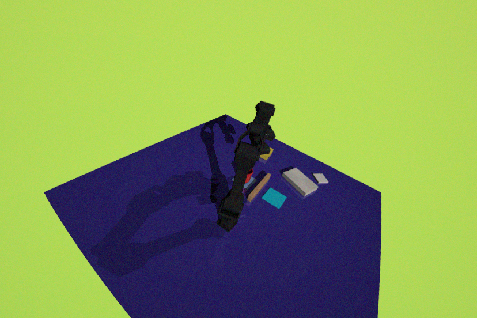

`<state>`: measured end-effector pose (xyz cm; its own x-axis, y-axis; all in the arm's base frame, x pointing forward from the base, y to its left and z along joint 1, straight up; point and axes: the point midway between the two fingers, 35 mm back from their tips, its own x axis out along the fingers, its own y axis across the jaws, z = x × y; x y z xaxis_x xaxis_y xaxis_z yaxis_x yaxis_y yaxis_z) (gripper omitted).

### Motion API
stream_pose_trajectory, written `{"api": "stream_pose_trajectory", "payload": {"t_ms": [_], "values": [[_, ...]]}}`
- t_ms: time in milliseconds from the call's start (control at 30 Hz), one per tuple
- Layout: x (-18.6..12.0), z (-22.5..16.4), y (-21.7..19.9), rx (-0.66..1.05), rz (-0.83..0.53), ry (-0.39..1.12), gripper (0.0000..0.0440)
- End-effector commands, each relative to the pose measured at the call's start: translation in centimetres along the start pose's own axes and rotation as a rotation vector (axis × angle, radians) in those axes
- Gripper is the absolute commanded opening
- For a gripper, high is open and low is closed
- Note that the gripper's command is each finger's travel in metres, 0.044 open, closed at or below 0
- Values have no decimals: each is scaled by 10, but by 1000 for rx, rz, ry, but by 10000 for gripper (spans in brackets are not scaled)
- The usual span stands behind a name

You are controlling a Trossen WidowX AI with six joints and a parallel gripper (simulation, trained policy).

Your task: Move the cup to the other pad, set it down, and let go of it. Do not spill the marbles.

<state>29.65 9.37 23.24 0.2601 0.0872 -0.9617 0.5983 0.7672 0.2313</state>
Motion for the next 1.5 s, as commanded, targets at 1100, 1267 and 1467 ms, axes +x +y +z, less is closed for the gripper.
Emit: {"api": "stream_pose_trajectory", "payload": {"t_ms": [1100,1267,1467], "values": [[82,-23,-52,96,-397,150,175],[96,-26,-57,96,-423,156,179],[114,-30,-62,84,-445,164,180]]}}
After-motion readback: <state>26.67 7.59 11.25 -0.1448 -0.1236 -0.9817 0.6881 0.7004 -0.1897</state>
